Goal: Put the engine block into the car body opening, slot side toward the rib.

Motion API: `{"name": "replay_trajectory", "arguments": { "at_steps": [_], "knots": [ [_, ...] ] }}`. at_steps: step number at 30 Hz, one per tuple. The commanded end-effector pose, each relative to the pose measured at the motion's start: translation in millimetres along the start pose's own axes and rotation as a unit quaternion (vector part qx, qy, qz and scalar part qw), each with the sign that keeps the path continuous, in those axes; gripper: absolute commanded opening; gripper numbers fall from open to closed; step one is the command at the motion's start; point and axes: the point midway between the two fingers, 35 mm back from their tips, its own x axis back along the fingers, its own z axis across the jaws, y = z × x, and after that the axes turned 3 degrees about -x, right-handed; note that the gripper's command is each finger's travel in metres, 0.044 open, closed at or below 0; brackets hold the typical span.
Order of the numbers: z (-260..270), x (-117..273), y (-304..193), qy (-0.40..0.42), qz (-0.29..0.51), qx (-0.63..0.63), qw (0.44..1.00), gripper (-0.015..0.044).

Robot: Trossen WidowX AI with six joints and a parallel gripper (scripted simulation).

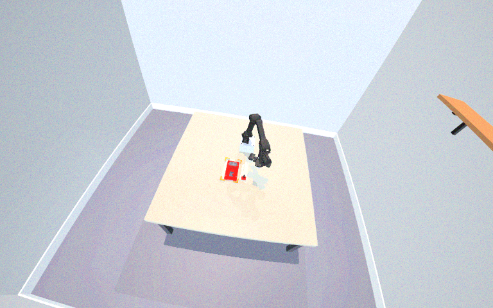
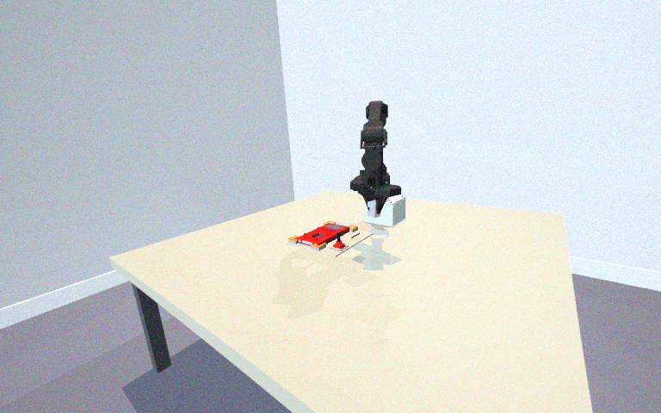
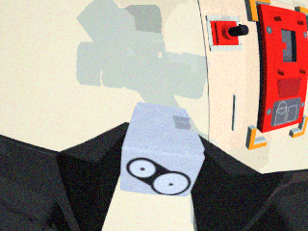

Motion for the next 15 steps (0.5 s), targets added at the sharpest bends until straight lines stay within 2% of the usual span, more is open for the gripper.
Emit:
{"name": "replay_trajectory", "arguments": {
  "at_steps": [1,15],
  "knots": [
    [0.4,-1.1,-0.3,0.002,0.001,-0.066,0.998,0.0],
    [0.3,-3.8,-0.3,0.001,0.001,-0.304,0.953,0.0]
  ]
}}
